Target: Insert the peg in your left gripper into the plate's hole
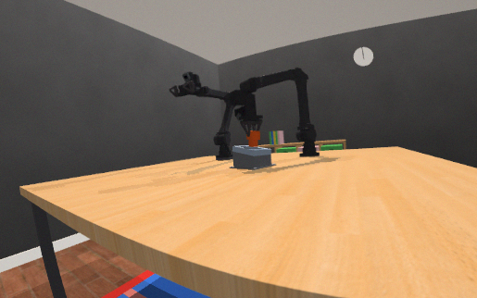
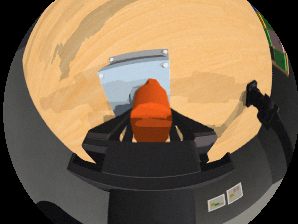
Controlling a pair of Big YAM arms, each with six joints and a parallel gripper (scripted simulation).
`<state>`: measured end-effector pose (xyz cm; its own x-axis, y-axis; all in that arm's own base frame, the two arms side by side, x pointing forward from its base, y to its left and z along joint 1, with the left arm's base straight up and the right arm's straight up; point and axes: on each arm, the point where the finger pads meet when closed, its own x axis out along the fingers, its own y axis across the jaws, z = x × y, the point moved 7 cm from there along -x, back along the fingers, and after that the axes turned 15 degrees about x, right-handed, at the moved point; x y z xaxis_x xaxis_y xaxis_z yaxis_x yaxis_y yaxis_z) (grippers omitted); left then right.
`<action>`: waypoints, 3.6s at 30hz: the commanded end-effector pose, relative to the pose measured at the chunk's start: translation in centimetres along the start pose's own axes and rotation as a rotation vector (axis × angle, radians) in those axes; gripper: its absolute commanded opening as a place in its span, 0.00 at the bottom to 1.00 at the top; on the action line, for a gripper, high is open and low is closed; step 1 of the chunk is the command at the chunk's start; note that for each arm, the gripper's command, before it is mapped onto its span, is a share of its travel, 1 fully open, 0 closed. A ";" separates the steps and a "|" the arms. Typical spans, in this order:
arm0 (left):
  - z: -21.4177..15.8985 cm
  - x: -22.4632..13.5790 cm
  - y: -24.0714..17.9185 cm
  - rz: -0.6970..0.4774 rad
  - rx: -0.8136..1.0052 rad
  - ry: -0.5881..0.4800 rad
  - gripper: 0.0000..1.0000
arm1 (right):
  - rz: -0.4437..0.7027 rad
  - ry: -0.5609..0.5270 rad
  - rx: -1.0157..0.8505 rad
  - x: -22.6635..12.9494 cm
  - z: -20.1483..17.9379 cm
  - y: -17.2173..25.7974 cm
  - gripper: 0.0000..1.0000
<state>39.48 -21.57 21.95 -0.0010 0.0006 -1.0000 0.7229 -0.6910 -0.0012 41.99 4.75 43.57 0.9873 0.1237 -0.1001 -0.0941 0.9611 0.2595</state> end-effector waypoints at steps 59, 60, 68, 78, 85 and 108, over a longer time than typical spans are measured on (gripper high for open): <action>-1.7 -4.1 2.0 0.080 -0.058 0.006 0.40 | 0.691 0.236 -0.094 -21.1 -18.2 14.2 1.00; -2.1 -3.9 2.2 0.090 -0.070 0.003 0.40 | 0.691 0.236 -0.094 -21.1 -18.2 14.2 1.00; -4.0 -3.1 3.3 0.146 -0.109 -0.022 0.40 | 0.691 0.236 -0.094 -21.1 -18.2 14.2 1.00; -3.4 -4.0 3.3 0.163 -0.098 -0.016 0.40 | 0.691 0.236 -0.094 -21.1 -18.2 14.2 1.00; -3.1 -2.3 2.7 0.100 -0.103 -0.031 0.40 | 0.691 0.236 -0.094 -21.1 -18.2 14.2 1.00; -2.9 -2.9 1.9 0.138 -0.103 -0.020 0.40 | 0.691 0.236 -0.094 -21.1 -18.2 14.2 1.00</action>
<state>42.37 -20.58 22.10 0.0190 -0.0715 -0.9973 0.7877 -0.6132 0.0590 17.27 20.04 30.32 0.6410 0.7460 -0.1805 -0.7023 0.6650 0.2541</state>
